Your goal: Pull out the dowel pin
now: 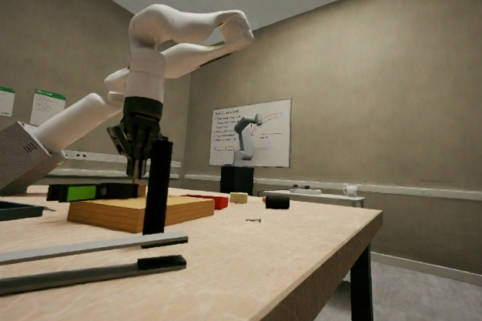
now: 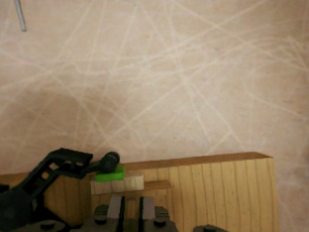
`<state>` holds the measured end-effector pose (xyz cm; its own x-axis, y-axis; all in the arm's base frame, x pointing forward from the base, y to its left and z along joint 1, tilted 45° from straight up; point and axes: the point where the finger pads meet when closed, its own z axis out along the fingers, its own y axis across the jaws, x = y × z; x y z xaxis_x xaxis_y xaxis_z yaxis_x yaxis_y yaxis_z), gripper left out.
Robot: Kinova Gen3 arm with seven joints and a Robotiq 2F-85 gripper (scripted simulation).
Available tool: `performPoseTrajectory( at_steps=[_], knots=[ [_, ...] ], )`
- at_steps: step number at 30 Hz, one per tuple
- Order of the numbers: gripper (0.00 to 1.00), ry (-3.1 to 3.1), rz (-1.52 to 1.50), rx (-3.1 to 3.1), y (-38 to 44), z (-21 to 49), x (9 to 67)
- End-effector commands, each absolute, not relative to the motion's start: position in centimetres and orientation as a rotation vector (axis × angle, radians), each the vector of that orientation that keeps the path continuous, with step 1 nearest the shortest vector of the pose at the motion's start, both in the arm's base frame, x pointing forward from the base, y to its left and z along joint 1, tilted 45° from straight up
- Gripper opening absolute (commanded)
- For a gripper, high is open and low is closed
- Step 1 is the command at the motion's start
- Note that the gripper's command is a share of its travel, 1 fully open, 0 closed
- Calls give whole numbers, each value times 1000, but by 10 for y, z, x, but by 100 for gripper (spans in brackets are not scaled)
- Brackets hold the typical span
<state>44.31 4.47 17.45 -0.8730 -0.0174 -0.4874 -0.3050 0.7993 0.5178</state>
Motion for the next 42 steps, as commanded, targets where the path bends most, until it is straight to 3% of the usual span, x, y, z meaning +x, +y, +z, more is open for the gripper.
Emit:
performPoseTrajectory(
  at_steps=[1,42],
  knots=[
    [10,2516,832,-244,44,175,443],
    [10,2378,691,-653,44,175,443]
  ],
)
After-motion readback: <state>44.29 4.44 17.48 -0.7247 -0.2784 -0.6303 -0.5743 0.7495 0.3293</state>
